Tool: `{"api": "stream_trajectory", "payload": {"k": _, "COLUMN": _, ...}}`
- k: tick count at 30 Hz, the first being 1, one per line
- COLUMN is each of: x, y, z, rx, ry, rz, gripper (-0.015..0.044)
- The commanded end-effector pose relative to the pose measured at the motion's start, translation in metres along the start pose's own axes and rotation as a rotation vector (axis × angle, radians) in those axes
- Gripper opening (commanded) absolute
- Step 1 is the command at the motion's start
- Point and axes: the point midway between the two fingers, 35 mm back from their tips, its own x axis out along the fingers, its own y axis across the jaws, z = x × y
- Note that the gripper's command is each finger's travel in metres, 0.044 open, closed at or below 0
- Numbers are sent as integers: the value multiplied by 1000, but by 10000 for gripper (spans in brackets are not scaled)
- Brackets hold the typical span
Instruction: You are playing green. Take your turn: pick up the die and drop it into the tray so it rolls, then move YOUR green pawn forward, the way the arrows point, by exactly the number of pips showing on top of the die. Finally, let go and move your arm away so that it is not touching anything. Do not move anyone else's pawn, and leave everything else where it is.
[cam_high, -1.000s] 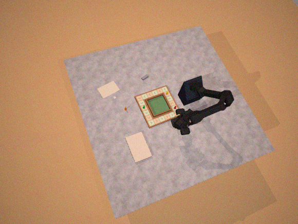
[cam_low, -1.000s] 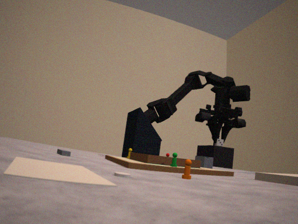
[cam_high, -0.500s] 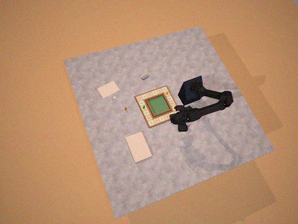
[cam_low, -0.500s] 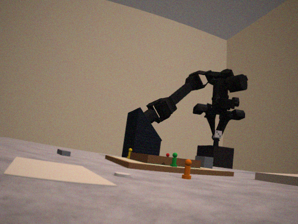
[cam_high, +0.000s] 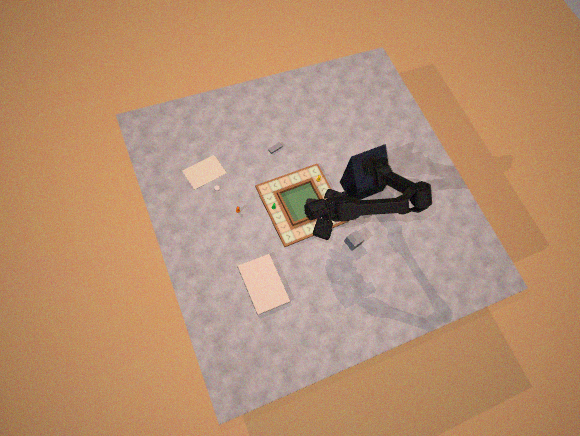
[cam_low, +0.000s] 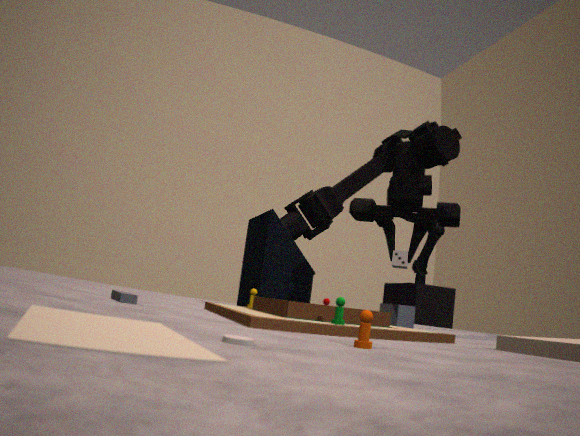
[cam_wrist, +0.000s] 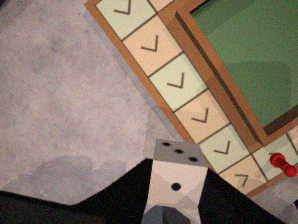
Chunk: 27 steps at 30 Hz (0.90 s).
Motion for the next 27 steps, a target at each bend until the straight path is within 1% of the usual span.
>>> {"api": "stream_trajectory", "payload": {"k": 1, "x": 5, "y": -13, "z": 20, "rx": 133, "ry": -1, "rz": -6, "gripper": 0}}
{"api": "stream_trajectory", "payload": {"k": 16, "x": 23, "y": -68, "z": 77, "rx": 598, "ry": 19, "rz": -8, "gripper": 0}}
{"api": "stream_trajectory", "payload": {"k": 24, "x": 34, "y": -101, "z": 98, "rx": 842, "ry": 40, "rz": -6, "gripper": 0}}
{"api": "stream_trajectory", "payload": {"k": 27, "x": 35, "y": -104, "z": 100, "rx": 862, "ry": 42, "rz": -6, "gripper": 0}}
